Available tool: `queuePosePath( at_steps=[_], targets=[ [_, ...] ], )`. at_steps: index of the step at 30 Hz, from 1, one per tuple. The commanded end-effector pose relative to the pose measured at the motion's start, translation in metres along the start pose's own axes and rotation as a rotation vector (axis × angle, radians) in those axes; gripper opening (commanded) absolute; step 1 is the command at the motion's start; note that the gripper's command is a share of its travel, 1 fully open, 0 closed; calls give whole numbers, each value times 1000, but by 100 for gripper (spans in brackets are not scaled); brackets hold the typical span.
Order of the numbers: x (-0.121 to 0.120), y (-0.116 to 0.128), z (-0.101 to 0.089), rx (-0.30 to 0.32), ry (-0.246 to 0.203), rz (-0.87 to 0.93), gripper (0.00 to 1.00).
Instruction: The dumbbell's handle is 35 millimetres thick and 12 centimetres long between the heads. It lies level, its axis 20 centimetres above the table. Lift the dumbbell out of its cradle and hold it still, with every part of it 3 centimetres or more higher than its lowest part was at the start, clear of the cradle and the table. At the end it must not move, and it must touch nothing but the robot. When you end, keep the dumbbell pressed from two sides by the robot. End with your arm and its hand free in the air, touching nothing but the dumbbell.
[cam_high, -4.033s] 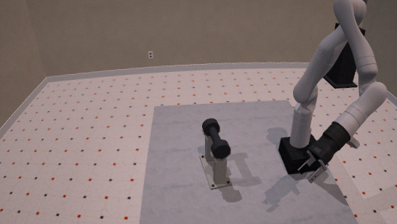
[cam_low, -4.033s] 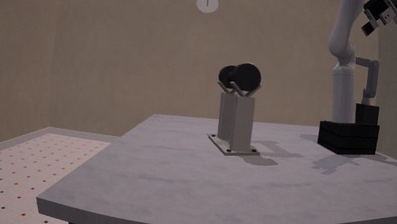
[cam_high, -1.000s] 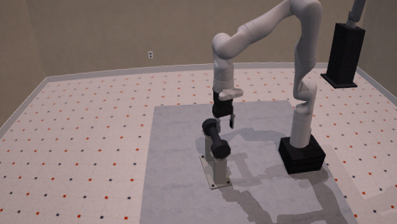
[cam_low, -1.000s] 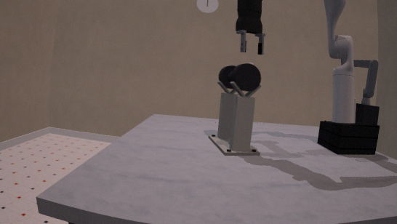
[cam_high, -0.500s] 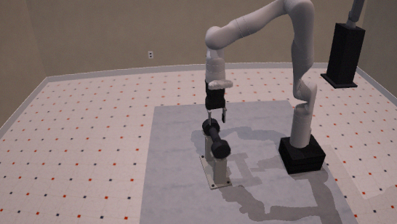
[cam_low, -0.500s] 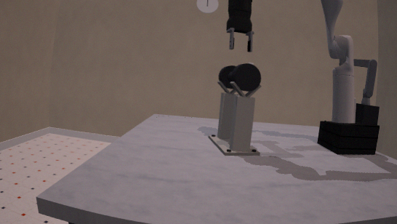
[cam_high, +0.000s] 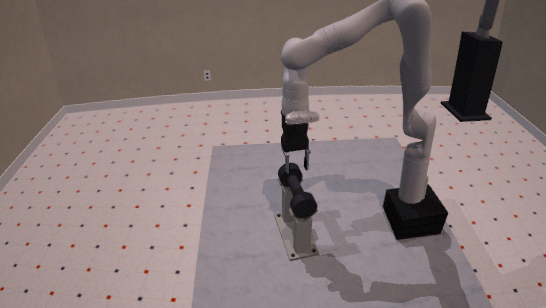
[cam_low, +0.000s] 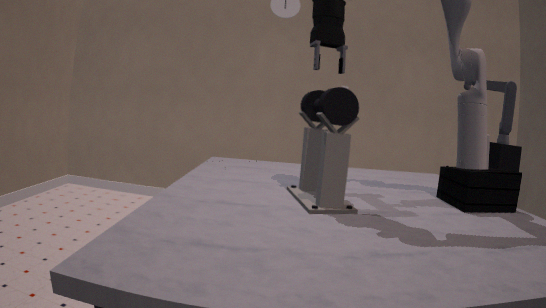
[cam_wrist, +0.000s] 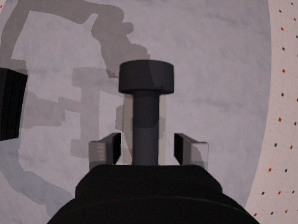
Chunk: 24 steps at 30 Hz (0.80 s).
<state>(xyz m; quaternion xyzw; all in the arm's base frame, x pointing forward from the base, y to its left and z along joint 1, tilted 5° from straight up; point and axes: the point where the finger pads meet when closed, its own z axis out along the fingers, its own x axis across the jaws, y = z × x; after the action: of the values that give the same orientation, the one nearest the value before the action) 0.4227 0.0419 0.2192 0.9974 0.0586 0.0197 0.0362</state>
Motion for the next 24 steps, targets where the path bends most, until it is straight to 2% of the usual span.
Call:
queuePosePath(
  at_steps=[1,11,13,18,24],
  targets=[
    [-1,1,10,-2,-6,2,100],
    [-1,1,73,-2,-5,2,100],
    [-1,1,73,-2,-5,2,100],
    [-1,2,91,-3,-6,4,100],
    [-2,2,94,-3,-6,4,100]
  ],
)
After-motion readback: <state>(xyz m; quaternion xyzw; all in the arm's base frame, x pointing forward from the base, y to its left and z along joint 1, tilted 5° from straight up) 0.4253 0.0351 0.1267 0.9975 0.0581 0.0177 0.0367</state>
